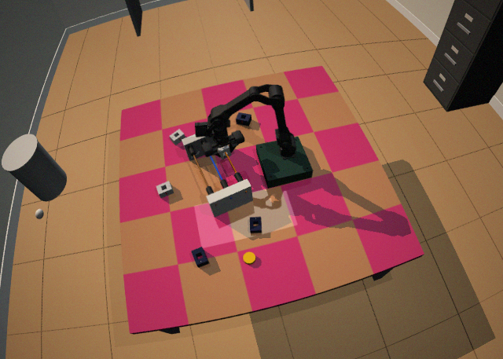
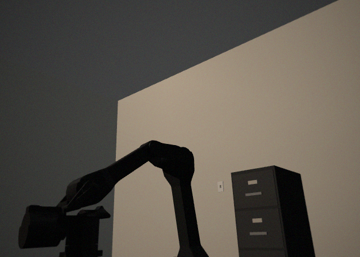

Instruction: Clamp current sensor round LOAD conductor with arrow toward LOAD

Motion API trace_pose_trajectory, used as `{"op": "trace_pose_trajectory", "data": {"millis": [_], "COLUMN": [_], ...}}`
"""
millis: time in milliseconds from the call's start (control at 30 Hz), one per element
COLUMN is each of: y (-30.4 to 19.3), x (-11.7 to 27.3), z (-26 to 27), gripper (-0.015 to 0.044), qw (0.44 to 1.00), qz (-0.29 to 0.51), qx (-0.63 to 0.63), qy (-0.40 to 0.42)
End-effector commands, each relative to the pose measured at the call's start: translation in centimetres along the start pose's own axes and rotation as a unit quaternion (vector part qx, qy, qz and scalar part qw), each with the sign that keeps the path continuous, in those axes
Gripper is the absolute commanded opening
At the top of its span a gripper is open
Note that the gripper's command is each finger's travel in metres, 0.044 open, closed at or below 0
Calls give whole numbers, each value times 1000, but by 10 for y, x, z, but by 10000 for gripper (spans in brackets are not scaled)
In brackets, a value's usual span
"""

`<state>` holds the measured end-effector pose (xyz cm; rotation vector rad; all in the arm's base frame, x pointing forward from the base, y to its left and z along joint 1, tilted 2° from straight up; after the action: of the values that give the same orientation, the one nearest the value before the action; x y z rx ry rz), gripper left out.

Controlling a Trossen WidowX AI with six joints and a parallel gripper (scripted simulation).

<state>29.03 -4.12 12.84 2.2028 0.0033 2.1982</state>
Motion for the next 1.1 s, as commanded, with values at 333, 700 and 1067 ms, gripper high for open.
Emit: {"op": "trace_pose_trajectory", "data": {"millis": [333, 700, 1067], "y": [0, 0, 1], "x": [0, 0, 20], "z": [0, 0, 3], "gripper": [262, 440, 440], "qw": [1000, 1000, 1000], "qz": [0, 0, 0], "qx": [0, 0, 0], "qy": [0, 0, 0]}}
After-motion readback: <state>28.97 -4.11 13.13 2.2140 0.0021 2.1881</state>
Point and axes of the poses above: the point midway between the two fingers, 35 mm back from their tips, its own x axis back along the fingers, its own z axis across the jaws, y = z × x, the point moved 7 cm from there along x, back along the fingers, and after that the axes turned 15 degrees about -x, right-handed, at the moved point
